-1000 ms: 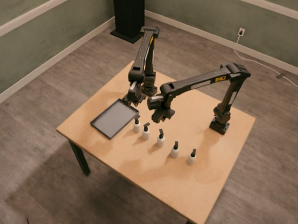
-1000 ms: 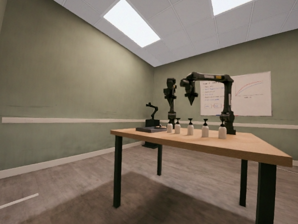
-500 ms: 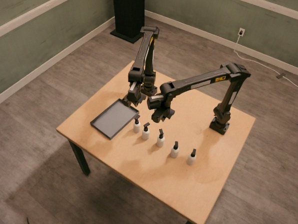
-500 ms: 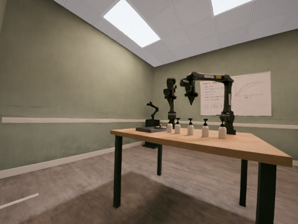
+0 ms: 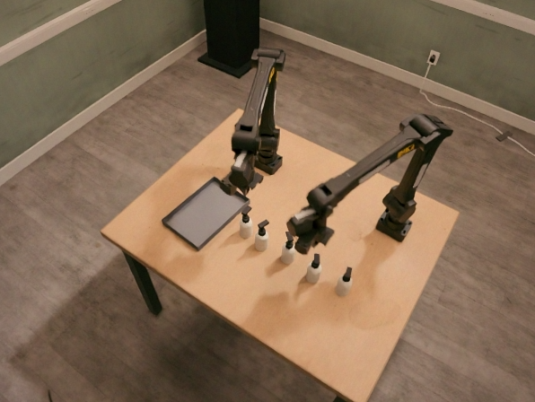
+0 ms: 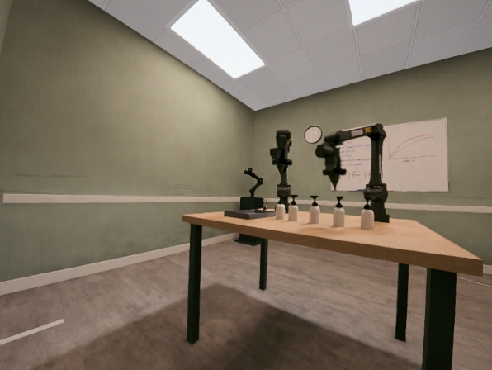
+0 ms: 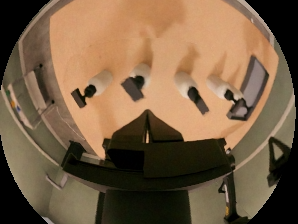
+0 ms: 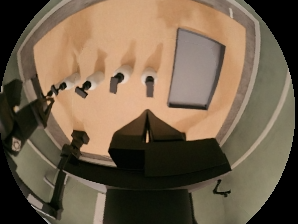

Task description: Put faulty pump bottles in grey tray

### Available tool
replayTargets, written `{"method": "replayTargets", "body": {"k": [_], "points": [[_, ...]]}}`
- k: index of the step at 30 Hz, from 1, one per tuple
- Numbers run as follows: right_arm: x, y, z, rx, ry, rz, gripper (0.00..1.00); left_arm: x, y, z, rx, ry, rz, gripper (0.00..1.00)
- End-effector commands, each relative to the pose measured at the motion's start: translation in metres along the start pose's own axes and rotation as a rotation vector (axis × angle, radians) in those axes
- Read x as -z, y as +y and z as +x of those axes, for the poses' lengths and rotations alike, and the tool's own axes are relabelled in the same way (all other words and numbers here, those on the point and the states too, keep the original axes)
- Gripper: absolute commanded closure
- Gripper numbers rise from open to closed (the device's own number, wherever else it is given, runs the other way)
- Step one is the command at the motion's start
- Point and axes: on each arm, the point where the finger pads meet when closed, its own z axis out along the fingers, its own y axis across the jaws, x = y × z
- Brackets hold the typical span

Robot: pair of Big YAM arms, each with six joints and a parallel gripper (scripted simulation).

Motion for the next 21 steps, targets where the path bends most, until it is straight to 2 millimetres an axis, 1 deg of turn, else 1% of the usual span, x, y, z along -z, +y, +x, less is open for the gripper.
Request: {"method": "replayTargets", "body": {"k": [1,2,3,5,6,7,8,9,11,12,13,19,20,21], "points": [[-0.027,0.025,0.0,-0.017,0.013,0.006,1.0,0.011,0.006,-0.008,-0.047,-0.062,0.032,1.0],[-0.027,0.025,0.0,-0.017,0.013,0.006,1.0,0.011,0.006,-0.008,-0.047,-0.062,0.032,1.0],[-0.026,0.037,-0.009,-0.015,-0.01,-0.006,1.0,0.017,0.003,-0.015,-0.054,-0.085,0.042,1.0],[-0.047,0.056,-0.011,-0.006,-0.009,-0.006,1.0,0.01,0.015,-0.018,-0.031,-0.084,0.041,1.0],[-0.055,0.064,-0.011,-0.001,-0.008,-0.005,1.0,-0.002,0.021,-0.01,-0.025,-0.059,0.031,1.0],[-0.061,0.069,-0.012,0.004,-0.007,-0.005,1.0,-0.003,0.022,-0.01,-0.009,-0.058,0.031,1.0],[-0.066,0.073,-0.012,0.008,-0.006,-0.005,1.0,0.007,0.019,-0.018,-0.006,-0.082,0.041,1.0],[-0.07,0.076,-0.012,0.012,-0.004,-0.003,1.0,0.007,0.019,-0.018,-0.005,-0.082,0.041,1.0],[-0.077,0.082,-0.012,0.022,-0.003,-0.002,1.0,0.007,0.015,-0.016,-0.016,-0.082,0.041,1.0],[-0.07,0.082,-0.012,0.037,-0.017,-0.012,1.0,0.006,0.015,-0.017,-0.016,-0.08,0.04,1.0],[-0.07,0.078,-0.015,0.028,-0.017,-0.011,1.0,0.006,0.015,-0.017,-0.016,-0.079,0.04,1.0],[-0.07,0.078,-0.015,0.028,-0.017,-0.011,1.0,0.006,0.015,-0.016,-0.016,-0.078,0.039,1.0],[-0.07,0.078,-0.015,0.028,-0.017,-0.011,1.0,0.01,0.007,-0.02,-0.038,-0.067,0.034,1.0],[-0.07,0.078,-0.015,0.028,-0.017,-0.011,1.0,0.005,0.006,-0.022,-0.027,-0.054,0.029,1.0]]}}
